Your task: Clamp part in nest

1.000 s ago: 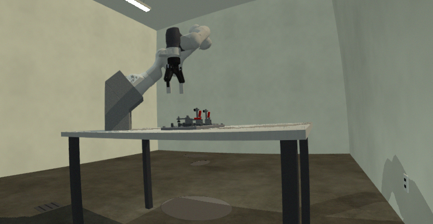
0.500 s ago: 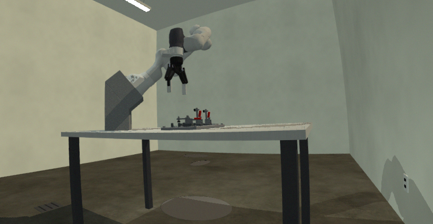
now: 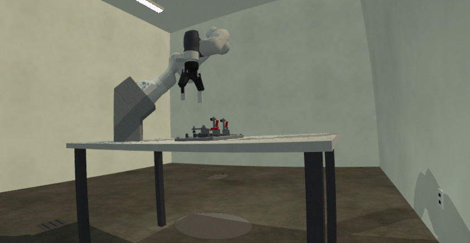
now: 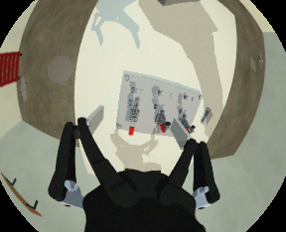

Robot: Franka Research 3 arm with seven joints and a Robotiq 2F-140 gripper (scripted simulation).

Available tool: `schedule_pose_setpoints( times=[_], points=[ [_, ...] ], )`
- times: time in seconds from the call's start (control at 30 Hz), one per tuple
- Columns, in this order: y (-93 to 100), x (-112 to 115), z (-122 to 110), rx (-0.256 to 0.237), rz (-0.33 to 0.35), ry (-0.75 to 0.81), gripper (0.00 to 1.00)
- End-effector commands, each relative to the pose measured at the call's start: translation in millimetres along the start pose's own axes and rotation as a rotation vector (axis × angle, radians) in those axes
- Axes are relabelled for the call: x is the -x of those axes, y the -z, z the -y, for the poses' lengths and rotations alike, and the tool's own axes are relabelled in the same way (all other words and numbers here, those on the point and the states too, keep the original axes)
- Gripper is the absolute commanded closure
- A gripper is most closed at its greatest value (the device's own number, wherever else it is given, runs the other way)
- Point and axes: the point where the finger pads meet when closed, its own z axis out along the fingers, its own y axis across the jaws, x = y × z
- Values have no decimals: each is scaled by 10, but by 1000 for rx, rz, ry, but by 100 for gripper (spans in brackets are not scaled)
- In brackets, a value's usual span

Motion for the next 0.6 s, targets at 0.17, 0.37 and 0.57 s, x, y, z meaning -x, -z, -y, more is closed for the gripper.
schedule_pose_setpoints(
  times=[0.17,0.37,0.57],
  points=[
    [-1,14,9,-4,1,-10,0],
    [-1,14,9,-4,1,-10,0],
    [-1,14,9,-4,1,-10,100]
  ],
)
